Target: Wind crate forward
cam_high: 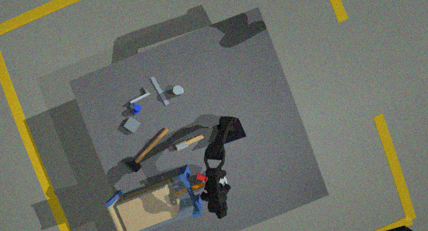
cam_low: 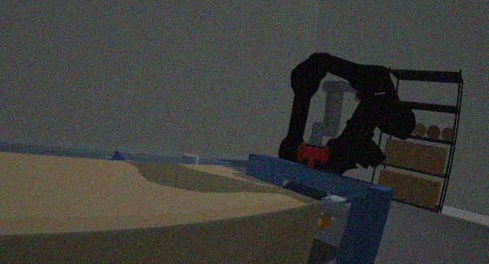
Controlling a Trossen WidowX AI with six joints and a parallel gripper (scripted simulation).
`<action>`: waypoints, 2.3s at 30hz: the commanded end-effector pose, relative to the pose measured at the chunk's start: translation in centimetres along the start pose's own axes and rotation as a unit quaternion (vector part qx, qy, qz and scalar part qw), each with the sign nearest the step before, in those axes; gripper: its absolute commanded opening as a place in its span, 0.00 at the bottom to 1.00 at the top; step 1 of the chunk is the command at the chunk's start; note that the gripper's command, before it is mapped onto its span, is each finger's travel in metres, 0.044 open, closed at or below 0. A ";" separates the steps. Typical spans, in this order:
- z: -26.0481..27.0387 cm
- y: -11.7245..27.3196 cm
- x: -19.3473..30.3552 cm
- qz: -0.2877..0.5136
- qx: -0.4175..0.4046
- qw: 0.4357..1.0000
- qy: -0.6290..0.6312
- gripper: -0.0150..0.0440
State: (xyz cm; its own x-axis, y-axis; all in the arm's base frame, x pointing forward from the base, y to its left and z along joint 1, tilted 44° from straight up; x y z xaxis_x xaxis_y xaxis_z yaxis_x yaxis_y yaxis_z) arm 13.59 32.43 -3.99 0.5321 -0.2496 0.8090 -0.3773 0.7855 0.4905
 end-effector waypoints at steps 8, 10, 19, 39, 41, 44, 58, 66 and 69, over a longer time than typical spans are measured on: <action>0.0 -0.2 -0.1 0.002 0.001 1.000 0.002 0.25; 0.0 -0.2 -0.1 0.002 0.001 1.000 0.002 0.25; 0.0 -0.3 -0.1 0.002 0.001 1.000 0.002 0.25; 0.0 -0.5 -0.2 0.002 0.001 1.000 0.002 0.25; 0.0 -0.6 -0.2 0.002 0.001 1.000 0.002 0.25; 0.0 -0.6 -0.2 0.002 0.001 1.000 0.002 0.25; 0.1 -0.7 -0.3 0.002 0.001 1.000 0.002 0.25; 0.1 -0.8 -0.3 0.002 0.001 1.000 0.002 0.25; 0.1 -0.9 -0.4 0.002 0.001 1.000 0.002 0.25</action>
State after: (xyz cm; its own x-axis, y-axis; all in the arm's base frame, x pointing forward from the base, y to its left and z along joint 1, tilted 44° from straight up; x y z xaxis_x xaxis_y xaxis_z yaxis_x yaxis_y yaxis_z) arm 13.69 31.90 -4.59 0.5319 -0.2491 0.8093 -0.3778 0.7856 0.4900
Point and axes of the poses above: the point midway between the two fingers, 35 mm back from their tips, its own y axis back along the fingers, its own z axis across the jaws, x = y × z, the point moved 9 cm from there along y, back along the fingers, and after that the axes turned 8 degrees about -y, right-handed, at the moved point
